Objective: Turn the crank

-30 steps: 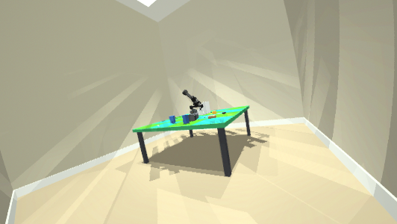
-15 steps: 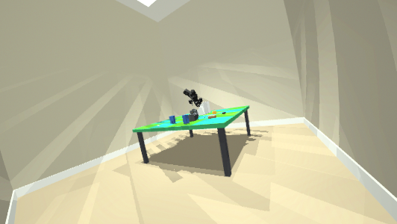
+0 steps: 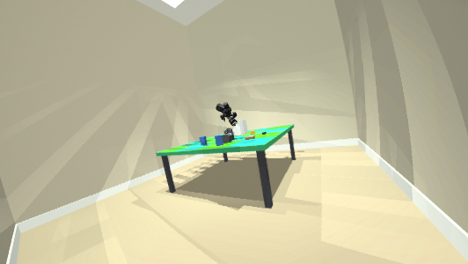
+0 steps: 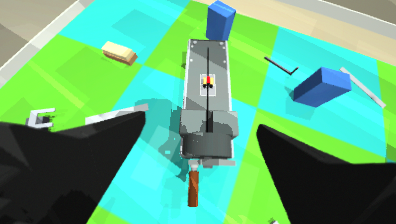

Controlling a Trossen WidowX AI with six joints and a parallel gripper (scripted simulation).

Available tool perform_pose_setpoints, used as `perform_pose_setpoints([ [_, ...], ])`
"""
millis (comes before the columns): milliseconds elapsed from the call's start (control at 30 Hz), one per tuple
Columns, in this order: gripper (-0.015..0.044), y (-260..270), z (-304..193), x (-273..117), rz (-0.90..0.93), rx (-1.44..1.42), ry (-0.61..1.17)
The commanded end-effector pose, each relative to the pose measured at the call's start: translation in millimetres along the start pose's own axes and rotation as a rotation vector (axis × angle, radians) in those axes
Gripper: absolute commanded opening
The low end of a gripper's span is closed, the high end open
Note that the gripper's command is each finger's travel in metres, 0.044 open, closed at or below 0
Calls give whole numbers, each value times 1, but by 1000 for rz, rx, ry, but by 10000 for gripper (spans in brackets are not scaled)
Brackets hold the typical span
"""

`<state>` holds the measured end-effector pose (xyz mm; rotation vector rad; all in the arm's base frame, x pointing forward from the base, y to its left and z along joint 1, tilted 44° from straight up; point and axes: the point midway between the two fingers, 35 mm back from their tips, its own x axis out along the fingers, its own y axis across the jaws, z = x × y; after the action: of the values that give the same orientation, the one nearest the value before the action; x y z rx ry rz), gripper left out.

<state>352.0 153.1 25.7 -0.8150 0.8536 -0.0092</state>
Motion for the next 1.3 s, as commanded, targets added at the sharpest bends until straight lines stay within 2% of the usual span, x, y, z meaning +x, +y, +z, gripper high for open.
perform_pose_setpoints([
  [0, 440, -1, 17, 18, -21, 50, 5],
  [467, 440, -8, 56, 65, -92, 125, 9],
  [767, 440, -10, 18, 104, -94, 124, 9],
  [1267, 440, -10, 17, 105, -94, 124, 9],
])
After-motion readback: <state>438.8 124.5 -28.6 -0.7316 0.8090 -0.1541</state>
